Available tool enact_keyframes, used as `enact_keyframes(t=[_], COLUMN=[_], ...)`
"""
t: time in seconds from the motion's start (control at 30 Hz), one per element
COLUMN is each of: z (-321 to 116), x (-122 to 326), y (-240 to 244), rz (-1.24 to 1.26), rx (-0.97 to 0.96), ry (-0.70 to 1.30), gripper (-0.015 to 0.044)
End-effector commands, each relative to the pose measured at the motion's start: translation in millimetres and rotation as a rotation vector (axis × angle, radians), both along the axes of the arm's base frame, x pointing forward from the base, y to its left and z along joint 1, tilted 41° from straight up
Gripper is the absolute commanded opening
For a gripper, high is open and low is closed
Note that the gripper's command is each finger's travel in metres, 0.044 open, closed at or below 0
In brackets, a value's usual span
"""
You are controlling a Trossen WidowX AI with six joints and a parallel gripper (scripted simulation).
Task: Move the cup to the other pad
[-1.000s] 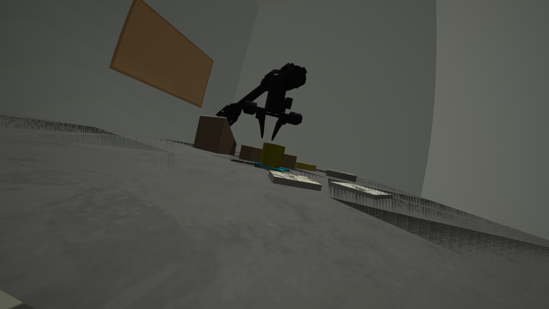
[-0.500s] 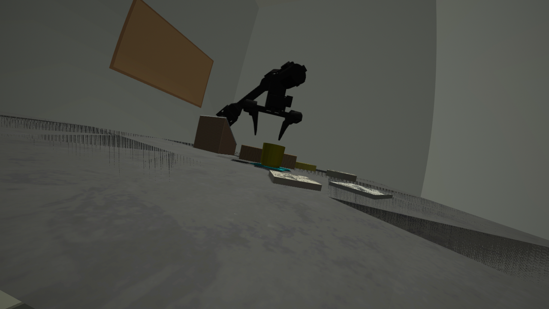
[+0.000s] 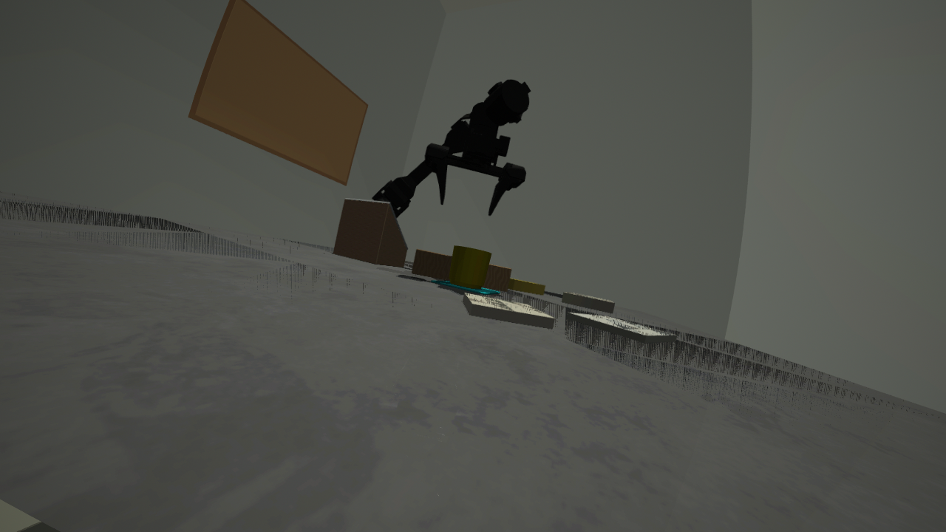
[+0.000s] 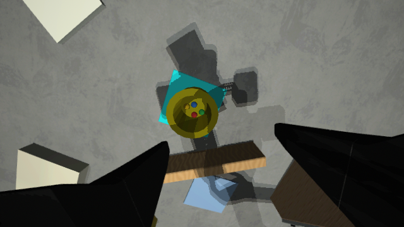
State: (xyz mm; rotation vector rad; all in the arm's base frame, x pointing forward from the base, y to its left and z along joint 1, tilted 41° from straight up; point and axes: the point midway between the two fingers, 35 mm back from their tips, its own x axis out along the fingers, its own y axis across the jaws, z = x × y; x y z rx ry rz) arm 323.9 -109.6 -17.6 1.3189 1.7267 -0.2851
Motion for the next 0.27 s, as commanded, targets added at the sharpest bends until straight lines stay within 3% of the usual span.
enact_keyframes(t=[0.0,0.23], z=[8.2,4.4], x=[0.1,0.0], y=[-6.8,-4.1], rz=[0.006,-0.001], rx=[-0.005,-0.001], ry=[-0.003,-0.002], gripper=[0.0440,0.0440])
